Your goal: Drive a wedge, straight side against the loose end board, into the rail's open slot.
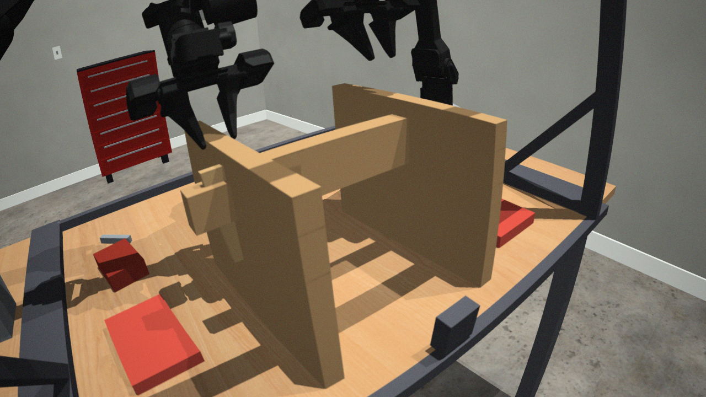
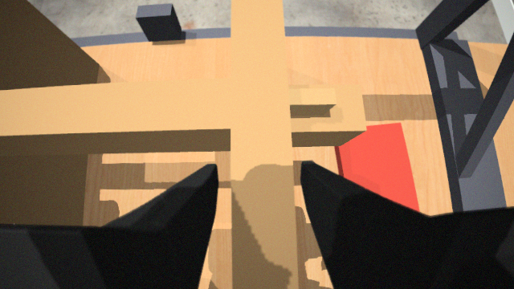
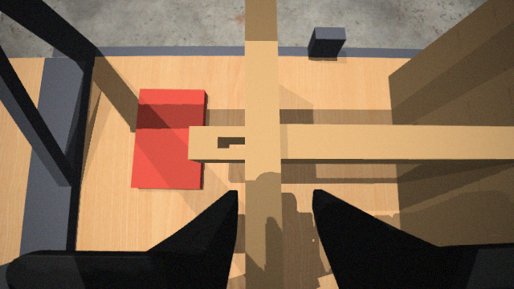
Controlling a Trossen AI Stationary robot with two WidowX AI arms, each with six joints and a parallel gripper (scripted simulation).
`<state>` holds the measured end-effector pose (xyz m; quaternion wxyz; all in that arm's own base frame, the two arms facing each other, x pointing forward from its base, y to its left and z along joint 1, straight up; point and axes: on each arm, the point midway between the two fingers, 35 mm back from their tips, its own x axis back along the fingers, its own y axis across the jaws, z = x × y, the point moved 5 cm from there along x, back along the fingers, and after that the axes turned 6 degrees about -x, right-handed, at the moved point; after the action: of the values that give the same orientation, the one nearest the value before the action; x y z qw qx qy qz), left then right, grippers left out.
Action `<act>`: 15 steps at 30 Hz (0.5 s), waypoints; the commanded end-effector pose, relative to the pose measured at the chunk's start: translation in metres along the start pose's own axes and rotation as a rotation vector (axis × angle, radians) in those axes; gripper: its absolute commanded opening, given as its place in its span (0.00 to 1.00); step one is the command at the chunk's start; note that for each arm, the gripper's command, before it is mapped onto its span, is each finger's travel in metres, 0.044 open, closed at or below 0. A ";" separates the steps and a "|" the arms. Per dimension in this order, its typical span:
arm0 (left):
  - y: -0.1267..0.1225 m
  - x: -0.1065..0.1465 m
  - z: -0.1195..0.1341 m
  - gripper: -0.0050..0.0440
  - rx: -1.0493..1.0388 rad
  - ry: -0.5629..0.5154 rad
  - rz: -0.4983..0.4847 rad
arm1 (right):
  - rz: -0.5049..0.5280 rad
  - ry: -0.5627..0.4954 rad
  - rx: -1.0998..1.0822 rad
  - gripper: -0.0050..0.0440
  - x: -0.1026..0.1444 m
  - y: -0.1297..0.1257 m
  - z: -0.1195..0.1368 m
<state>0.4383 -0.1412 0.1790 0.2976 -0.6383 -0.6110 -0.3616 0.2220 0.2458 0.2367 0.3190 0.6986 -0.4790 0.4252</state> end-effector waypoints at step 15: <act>-0.001 0.074 -0.048 0.47 -0.034 -0.028 -0.110 | 0.022 -0.010 0.011 0.47 0.007 -0.001 -0.003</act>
<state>0.4369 -0.1410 0.2197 0.3019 -0.6374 -0.6125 -0.3570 0.2220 0.2458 0.2366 0.3190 0.6986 -0.4790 0.4252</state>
